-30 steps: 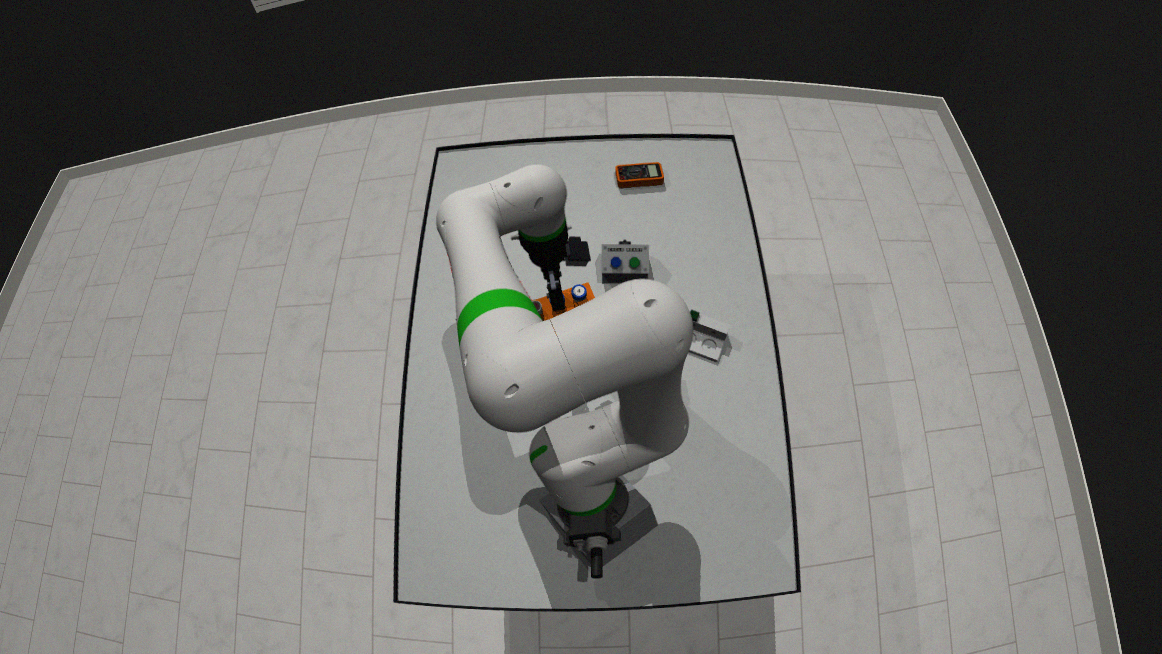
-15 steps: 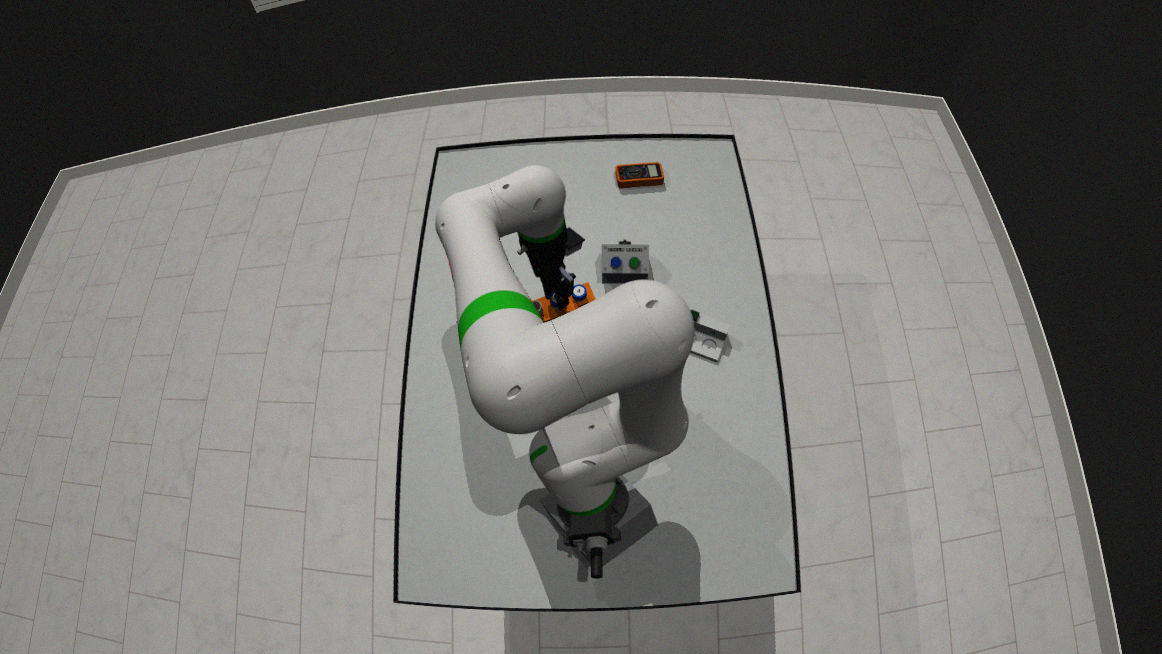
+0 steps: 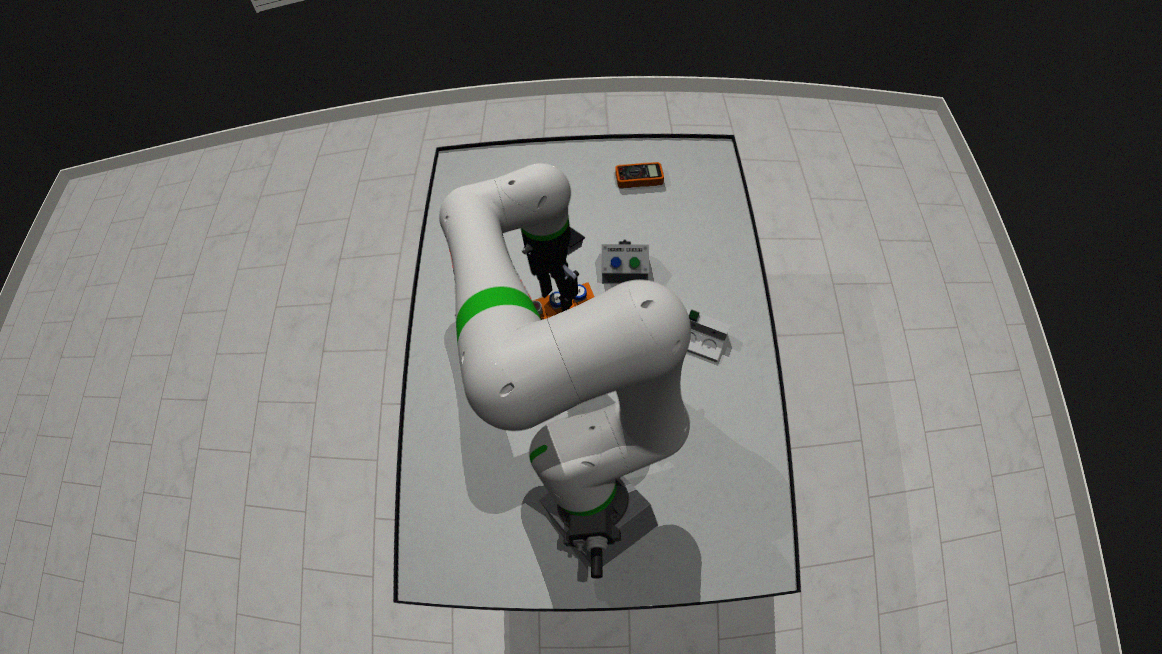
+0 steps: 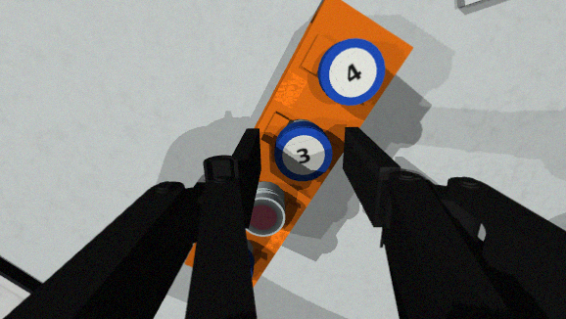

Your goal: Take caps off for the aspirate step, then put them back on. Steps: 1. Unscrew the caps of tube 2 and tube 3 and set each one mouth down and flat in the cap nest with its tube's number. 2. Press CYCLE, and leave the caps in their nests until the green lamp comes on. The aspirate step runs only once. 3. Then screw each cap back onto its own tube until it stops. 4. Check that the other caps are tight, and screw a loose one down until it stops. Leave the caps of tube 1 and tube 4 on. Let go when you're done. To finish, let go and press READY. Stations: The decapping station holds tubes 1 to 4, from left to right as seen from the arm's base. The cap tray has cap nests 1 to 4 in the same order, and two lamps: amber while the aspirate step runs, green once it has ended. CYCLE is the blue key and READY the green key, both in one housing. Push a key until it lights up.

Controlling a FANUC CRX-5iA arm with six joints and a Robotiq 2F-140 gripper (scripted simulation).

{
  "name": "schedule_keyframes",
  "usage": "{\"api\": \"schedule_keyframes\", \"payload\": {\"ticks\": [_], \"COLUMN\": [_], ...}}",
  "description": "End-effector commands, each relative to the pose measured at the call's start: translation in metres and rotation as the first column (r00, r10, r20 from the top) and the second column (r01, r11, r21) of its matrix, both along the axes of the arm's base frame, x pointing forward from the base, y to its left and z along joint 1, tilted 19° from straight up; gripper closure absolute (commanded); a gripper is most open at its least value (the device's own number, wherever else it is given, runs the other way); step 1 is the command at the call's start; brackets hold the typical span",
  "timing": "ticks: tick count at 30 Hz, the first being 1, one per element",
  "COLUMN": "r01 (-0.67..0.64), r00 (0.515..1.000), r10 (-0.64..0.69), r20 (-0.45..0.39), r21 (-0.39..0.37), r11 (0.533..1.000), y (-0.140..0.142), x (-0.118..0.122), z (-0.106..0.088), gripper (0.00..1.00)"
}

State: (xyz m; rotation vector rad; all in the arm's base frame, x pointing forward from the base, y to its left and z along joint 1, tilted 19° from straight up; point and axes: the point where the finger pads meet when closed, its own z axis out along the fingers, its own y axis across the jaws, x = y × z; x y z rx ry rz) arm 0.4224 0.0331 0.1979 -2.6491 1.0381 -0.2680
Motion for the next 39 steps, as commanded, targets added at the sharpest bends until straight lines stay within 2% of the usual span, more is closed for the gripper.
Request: {"api": "schedule_keyframes", "payload": {"ticks": [1, 5, 8, 10, 12, 16, 17, 23, 24, 38, 39], "r01": [0.0, 0.279, 0.371, 0.371, 0.531, 0.67, 0.682, 0.682, 0.682, 0.682, 0.646], "r00": [1.0, 0.959, 0.927, 0.927, 0.845, 0.74, 0.729, 0.729, 0.729, 0.729, 0.761], "r10": [0.0, -0.274, -0.362, -0.362, -0.513, -0.641, -0.651, -0.651, -0.651, -0.651, -0.619], "r20": [0.002, -0.066, -0.094, -0.094, -0.148, -0.206, -0.21, -0.21, -0.21, -0.21, -0.194], "r21": [0.0, 0.072, 0.093, 0.093, 0.121, 0.14, 0.14, 0.14, 0.14, 0.141, 0.137], "r11": [1.0, 0.958, 0.924, 0.924, 0.839, 0.729, 0.718, 0.718, 0.718, 0.718, 0.751], "y": [-0.0002, -0.0003, -0.0003, -0.0003, -0.0004, -0.0003, -0.0003, -0.0002, -0.0002, -0.0002, -0.0001], "x": [0.0004, 0.0005, 0.0005, 0.0005, 0.0005, 0.0004, 0.0005, 0.0006, 0.0006, 0.0006, 0.0005], "z": [0.0009, 0.0009, 0.0009, 0.0009, 0.0009, 0.0009, 0.0009, 0.001, 0.001, 0.0011, 0.0011], "gripper": [0.59, 0.59, 0.59, 0.59, 0.59, 0.59, 0.59, 0.59, 0.7, 0.7, 0.7]}}
